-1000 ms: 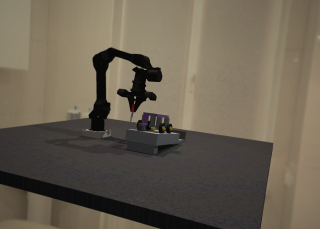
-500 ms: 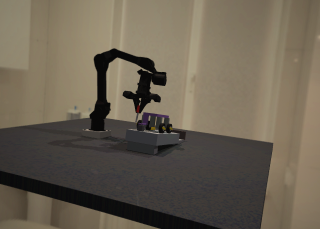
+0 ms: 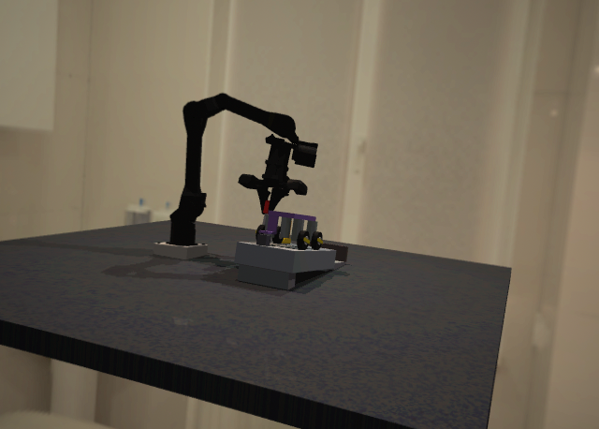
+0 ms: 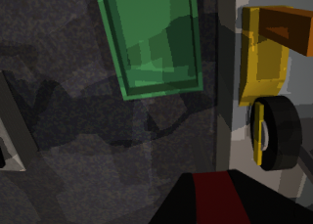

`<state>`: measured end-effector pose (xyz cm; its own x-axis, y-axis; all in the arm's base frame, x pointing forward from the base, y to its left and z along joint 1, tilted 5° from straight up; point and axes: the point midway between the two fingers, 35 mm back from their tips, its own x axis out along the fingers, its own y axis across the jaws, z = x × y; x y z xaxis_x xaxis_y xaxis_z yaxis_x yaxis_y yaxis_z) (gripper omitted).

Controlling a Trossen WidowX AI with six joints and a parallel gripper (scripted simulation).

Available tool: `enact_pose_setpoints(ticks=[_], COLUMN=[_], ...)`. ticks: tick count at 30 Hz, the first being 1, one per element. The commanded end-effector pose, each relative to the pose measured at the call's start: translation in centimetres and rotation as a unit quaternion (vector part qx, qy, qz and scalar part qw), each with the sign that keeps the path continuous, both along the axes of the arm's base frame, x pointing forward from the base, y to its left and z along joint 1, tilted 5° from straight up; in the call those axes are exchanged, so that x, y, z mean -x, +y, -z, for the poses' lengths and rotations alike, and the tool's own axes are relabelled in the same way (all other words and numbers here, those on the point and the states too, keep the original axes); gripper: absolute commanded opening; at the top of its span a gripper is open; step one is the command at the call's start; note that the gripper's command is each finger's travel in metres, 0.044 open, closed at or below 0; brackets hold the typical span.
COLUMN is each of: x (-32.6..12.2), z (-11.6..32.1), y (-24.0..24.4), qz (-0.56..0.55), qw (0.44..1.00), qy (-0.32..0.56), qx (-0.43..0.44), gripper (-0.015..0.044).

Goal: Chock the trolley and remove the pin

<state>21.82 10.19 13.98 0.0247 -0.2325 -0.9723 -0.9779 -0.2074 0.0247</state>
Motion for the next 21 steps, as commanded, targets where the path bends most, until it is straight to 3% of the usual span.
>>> enact_pose_setpoints(ticks=[1, 11, 21], x=[0.4, 0.9, 0.9], z=[0.0, 0.1, 0.1], y=[1.6, 3.2, 3.0], qz=[0.003, 0.000, -0.137], qw=[1.000, 1.000, 0.990], qy=[-0.001, 0.000, 0.026], qx=[-0.003, -0.004, -0.028], gripper=[0.0000, 0.0000, 0.0000])
